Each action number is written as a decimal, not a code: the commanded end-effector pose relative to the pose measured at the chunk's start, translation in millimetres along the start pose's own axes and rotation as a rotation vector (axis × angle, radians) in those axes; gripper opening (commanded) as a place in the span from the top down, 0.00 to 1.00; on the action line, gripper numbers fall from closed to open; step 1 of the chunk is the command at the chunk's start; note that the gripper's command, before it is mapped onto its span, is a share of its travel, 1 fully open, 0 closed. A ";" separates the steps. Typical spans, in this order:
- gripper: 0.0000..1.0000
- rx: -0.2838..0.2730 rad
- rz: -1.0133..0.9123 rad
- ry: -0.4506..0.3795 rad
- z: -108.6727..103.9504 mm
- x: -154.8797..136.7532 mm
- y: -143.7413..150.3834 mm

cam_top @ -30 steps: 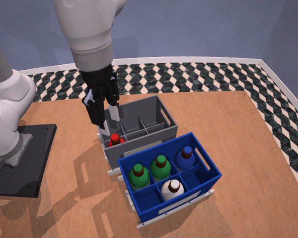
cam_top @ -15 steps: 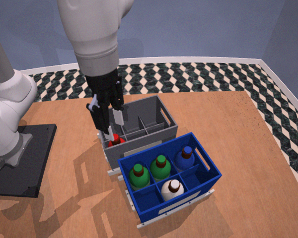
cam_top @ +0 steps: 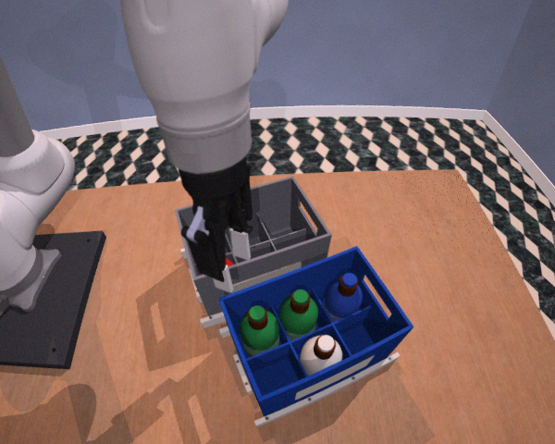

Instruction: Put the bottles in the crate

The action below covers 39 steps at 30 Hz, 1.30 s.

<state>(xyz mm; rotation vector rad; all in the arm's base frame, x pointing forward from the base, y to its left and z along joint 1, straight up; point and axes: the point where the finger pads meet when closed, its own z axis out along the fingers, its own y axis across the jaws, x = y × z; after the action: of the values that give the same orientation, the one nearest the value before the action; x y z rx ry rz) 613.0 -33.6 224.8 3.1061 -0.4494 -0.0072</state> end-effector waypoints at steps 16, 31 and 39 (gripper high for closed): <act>0.62 0.000 0.000 0.000 -0.1 47.6 31.2; 0.62 0.000 0.000 0.000 13.3 47.6 31.2; 0.62 0.000 0.000 0.000 23.9 47.6 31.2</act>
<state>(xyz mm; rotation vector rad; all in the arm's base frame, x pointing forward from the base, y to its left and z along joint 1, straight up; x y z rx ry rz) 649.6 -77.0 204.1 3.1064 -0.4490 -0.0077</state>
